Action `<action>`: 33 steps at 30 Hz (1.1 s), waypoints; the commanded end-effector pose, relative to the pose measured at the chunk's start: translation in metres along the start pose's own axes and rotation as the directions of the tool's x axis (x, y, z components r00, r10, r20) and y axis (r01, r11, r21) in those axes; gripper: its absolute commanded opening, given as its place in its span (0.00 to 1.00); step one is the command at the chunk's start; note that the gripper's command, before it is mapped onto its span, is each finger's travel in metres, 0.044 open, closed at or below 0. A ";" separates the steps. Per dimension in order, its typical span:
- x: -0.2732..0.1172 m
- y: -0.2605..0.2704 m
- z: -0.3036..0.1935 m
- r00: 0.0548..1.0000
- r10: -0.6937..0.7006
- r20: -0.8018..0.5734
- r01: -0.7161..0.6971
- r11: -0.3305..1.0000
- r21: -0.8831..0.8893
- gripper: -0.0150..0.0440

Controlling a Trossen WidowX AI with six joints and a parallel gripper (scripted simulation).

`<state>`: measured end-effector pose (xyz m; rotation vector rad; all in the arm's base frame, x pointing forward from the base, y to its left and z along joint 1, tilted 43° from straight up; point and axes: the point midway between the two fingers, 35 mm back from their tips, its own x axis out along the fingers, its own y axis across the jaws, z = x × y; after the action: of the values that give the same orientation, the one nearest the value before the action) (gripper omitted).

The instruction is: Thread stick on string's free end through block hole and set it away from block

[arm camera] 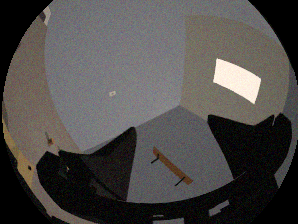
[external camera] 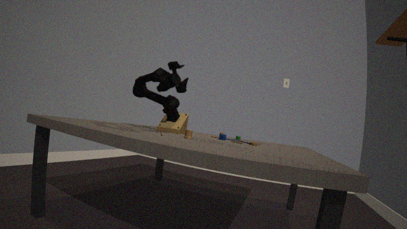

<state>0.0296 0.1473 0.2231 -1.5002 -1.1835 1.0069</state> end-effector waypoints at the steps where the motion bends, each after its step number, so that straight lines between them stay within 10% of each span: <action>1: 0.000 0.000 0.000 1.000 0.000 0.000 0.000 1.000 0.000 0.98; 16: -0.009 0.063 -0.077 0.813 0.568 0.126 -0.518 0.608 0.602 1.00; 33: -0.030 0.195 -0.179 -0.003 0.961 0.276 -0.536 -0.235 0.811 1.00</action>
<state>0.2176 0.0745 0.0901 -1.4093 0.9153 1.5914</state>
